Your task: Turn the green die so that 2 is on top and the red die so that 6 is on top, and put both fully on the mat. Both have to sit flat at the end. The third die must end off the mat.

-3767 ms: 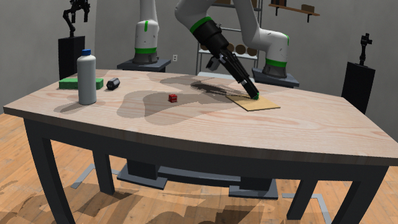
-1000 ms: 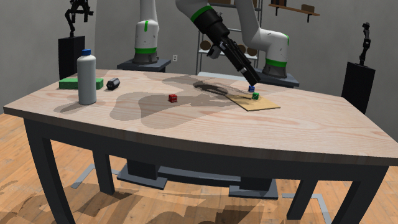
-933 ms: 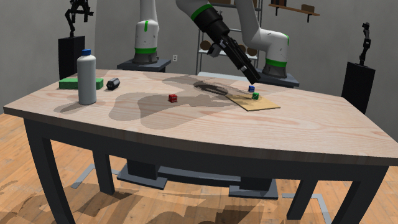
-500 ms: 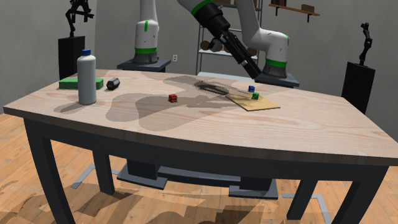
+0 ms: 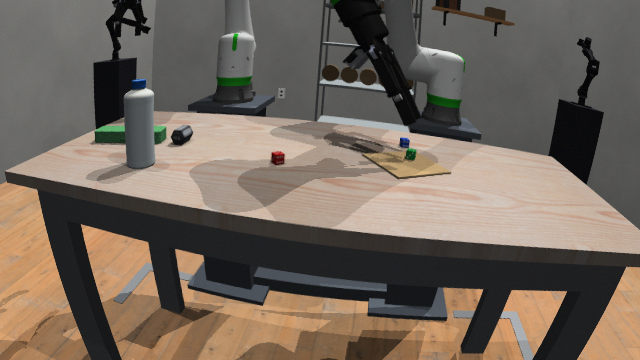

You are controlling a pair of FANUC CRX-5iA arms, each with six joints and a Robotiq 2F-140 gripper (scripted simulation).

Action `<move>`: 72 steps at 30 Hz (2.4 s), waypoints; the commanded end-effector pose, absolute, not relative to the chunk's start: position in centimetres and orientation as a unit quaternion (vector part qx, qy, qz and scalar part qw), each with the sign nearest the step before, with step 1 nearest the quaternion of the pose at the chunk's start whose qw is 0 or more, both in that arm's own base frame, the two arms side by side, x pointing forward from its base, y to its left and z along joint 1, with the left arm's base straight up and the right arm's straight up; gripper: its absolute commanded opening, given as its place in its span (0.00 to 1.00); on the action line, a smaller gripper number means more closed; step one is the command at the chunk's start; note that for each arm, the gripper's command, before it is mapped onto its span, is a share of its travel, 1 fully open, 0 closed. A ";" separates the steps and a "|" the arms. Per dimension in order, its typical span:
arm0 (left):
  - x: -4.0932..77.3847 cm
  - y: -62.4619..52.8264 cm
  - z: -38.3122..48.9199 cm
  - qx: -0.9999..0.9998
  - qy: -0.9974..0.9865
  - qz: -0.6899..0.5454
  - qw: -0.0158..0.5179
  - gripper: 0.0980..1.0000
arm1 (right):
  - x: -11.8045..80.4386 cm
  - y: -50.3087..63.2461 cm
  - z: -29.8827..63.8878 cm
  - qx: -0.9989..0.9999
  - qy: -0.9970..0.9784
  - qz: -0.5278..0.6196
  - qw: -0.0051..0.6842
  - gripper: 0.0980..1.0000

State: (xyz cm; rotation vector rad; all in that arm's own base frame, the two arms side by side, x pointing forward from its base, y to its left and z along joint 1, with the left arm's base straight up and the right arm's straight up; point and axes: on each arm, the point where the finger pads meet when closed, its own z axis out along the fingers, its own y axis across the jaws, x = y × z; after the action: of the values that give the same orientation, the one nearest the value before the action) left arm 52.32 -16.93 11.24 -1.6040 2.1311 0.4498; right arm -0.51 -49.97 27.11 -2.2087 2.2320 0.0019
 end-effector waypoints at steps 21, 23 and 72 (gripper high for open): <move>52.6 -15.9 11.8 -0.595 0.793 0.077 0.102 0.33 | -0.5 -50.0 27.2 -0.703 0.711 0.000 0.000 1.00; 52.6 -15.8 11.7 -0.596 0.795 0.070 0.091 0.33 | -0.5 -50.0 27.2 -0.703 0.711 0.000 0.000 1.00; 61.8 -26.7 13.2 -0.480 0.877 0.000 0.000 1.00 | -0.5 -50.0 27.2 -0.703 0.711 0.000 0.000 1.00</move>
State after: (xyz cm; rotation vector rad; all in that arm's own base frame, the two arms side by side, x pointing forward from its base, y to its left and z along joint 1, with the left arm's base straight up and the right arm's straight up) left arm 59.92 -23.75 13.03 -1.5940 2.7023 -0.0127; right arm -0.51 -49.97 27.11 -2.2087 2.2320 0.0019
